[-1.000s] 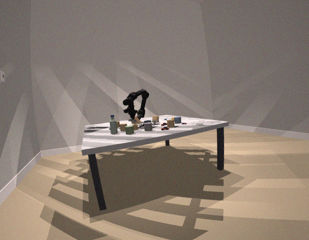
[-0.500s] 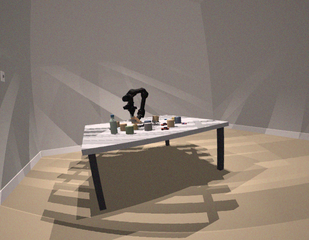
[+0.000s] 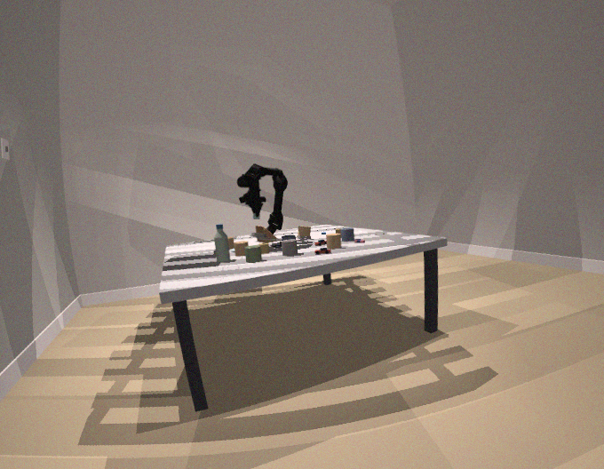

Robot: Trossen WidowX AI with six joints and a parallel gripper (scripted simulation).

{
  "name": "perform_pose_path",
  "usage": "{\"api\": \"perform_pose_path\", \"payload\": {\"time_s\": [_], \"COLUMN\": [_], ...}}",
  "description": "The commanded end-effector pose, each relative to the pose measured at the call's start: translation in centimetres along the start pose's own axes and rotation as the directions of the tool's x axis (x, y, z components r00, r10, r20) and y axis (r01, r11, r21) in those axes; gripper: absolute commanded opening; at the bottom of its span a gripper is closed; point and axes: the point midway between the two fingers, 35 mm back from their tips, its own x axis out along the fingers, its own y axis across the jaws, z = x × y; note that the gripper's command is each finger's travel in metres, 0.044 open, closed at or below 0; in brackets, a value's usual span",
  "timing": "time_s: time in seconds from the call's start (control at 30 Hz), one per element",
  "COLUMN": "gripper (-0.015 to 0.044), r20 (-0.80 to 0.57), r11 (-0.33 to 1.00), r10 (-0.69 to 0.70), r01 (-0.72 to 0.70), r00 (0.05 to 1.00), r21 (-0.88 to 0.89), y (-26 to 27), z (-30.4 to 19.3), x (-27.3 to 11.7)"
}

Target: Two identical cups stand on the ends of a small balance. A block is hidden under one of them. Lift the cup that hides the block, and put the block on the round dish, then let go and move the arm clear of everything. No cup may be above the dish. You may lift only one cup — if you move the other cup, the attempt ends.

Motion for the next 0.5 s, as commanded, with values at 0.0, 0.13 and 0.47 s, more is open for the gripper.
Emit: {"api": "perform_pose_path", "payload": {"time_s": [0.0,0.13,0.47], "gripper": [0.0,0.0,0.0], "r20": [-0.007,-0.012,-0.025], "r11": [1.0,0.999,0.998], "r10": [-0.018,-0.032,-0.051], "r01": [0.018,0.032,0.05], "r00": [1.0,0.999,0.998], "r21": [-0.007,-0.025,-0.05], "y": [-1.5,-3.8,-7.4], "z": [2.6,5.9,9.3], "x": [2.1,5.1,9.5]}}
